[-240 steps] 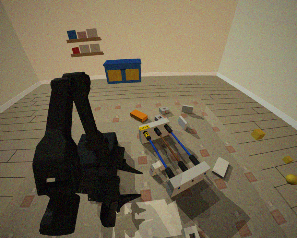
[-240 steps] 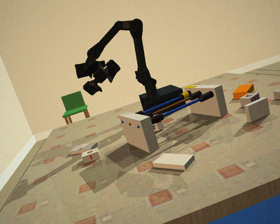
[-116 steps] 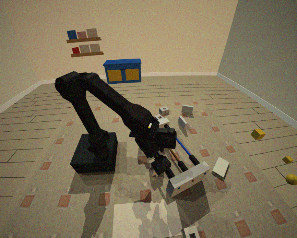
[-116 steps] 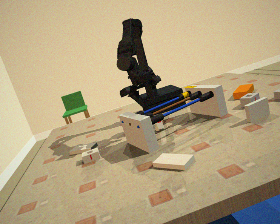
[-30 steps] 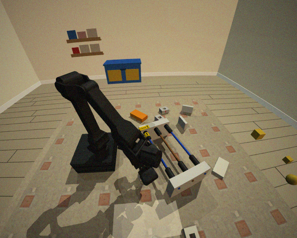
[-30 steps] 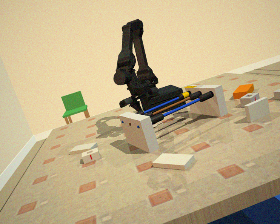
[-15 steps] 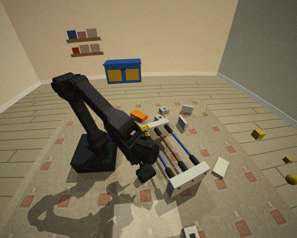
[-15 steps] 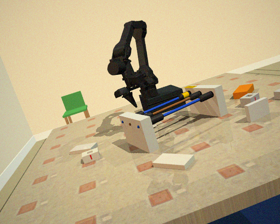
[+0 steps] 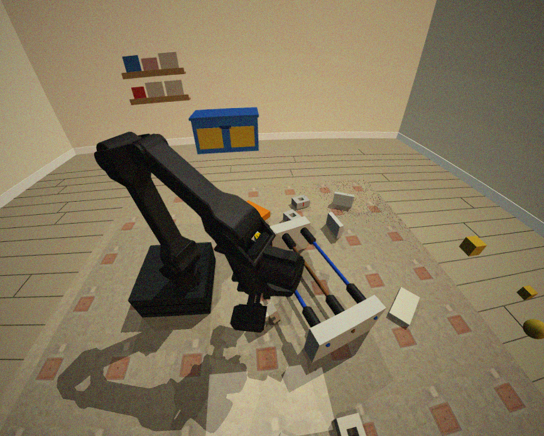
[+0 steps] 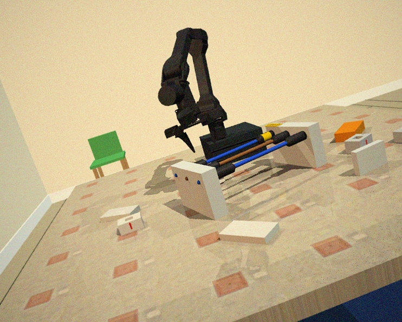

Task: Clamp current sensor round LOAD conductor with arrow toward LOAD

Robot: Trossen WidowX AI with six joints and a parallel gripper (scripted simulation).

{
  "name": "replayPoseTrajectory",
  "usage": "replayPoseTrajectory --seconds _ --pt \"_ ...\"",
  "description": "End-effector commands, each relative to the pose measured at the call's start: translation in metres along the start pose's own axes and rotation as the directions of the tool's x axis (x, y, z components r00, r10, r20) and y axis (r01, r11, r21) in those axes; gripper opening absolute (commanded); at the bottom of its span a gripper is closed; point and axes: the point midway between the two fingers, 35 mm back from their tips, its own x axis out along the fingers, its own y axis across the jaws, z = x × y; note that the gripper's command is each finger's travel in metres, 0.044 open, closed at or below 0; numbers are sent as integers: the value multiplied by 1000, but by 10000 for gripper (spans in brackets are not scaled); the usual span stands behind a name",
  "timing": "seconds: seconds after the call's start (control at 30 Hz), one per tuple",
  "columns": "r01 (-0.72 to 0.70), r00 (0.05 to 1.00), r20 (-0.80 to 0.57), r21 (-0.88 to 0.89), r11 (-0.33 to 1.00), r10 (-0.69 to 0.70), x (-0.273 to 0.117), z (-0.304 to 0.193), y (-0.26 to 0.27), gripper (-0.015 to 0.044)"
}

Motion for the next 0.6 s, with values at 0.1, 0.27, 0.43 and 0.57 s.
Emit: replayPoseTrajectory --seconds 0.1,0.27,0.43,0.57 --pt "149 989 -106 745 650 -105 -1 15 5 320" --pt "157 987 -112 781 605 -112 -1 16 5 320" --pt "157 987 -112 781 605 -112 3 16 5 320" --pt "157 987 -112 781 605 -112 10 16 4 320"
